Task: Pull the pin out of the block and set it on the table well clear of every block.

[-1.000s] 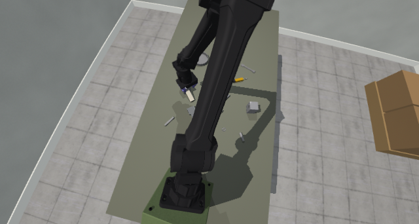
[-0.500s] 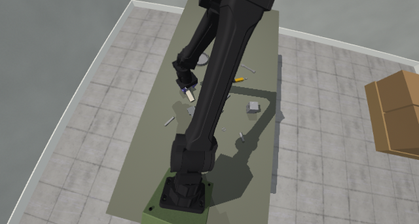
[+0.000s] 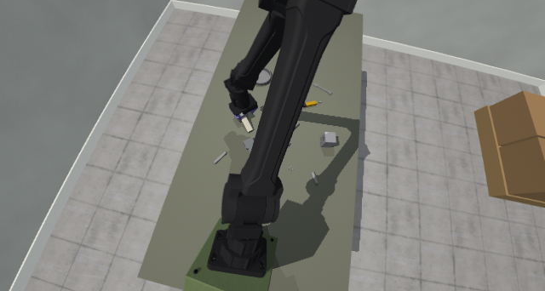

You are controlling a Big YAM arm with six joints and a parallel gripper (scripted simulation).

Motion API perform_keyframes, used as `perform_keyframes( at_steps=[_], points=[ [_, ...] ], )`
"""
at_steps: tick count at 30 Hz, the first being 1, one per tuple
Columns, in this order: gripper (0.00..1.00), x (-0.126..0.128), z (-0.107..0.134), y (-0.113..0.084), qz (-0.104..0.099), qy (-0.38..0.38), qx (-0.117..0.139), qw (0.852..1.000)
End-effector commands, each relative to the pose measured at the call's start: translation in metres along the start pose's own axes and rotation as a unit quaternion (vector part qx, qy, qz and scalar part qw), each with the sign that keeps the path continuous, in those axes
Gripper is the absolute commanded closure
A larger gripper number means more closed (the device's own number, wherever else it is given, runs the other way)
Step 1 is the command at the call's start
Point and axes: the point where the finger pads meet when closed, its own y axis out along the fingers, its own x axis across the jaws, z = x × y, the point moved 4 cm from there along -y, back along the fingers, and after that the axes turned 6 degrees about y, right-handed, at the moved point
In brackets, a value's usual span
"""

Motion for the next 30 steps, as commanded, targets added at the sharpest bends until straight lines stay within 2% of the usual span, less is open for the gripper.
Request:
perform_keyframes(
  at_steps=[1,27,30],
  points=[
    [0.4,0.0067,-0.0041,-0.0075,-0.003,0.0,-0.005,1.0],
    [0.4,0.0067,-0.0041,-0.0075,-0.003,0.0,-0.005,1.0],
    [0.4,0.0067,-0.0044,-0.0038,-0.003,0.005,-0.011,1.0]
  ],
)
